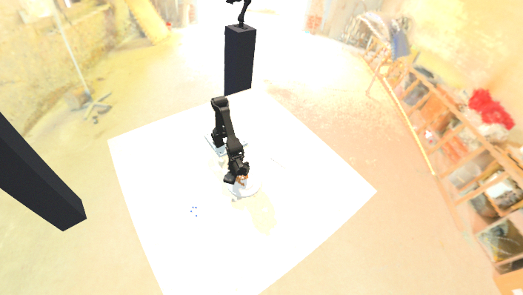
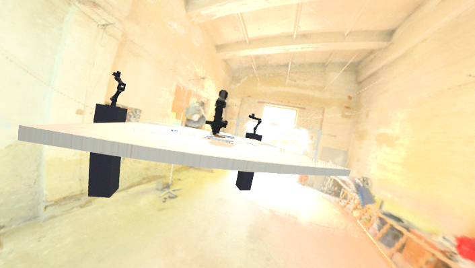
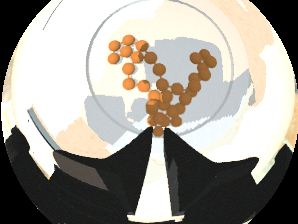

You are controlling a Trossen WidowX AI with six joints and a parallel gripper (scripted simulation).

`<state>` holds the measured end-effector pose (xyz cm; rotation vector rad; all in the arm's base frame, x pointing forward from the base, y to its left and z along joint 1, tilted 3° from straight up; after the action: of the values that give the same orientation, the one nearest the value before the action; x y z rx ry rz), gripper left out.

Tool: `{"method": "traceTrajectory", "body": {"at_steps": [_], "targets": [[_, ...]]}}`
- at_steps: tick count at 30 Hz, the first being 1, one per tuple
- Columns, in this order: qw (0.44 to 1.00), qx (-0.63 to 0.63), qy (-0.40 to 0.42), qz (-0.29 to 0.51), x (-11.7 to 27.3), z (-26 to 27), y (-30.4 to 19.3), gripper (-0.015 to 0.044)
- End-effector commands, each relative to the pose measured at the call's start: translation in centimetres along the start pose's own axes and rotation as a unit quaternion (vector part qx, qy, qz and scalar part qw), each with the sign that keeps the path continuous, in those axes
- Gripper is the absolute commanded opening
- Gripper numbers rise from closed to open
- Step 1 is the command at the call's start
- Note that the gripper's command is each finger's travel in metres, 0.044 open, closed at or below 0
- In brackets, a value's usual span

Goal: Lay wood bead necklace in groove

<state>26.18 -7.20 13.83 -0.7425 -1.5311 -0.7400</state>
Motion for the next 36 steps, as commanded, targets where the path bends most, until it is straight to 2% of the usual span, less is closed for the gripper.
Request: {"method": "traceTrajectory", "body": {"at_steps": [1, 36], "targets": [[1.000, 0.000, 0.000, 0.000, 0.0, 0.0, 0.0, 0.0000], [1.000, -0.003, 0.003, 0.000, 1.4, 0.1, -0.1, 0.0000]]}}
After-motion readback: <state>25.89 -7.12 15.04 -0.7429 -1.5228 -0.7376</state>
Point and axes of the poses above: the point midway between the two fingers, 35 mm back from their tips, its own x axis back along the fingers, its own z axis across the jaws, y = z × x, the point moved 9 cm from there along x, back along the fingers
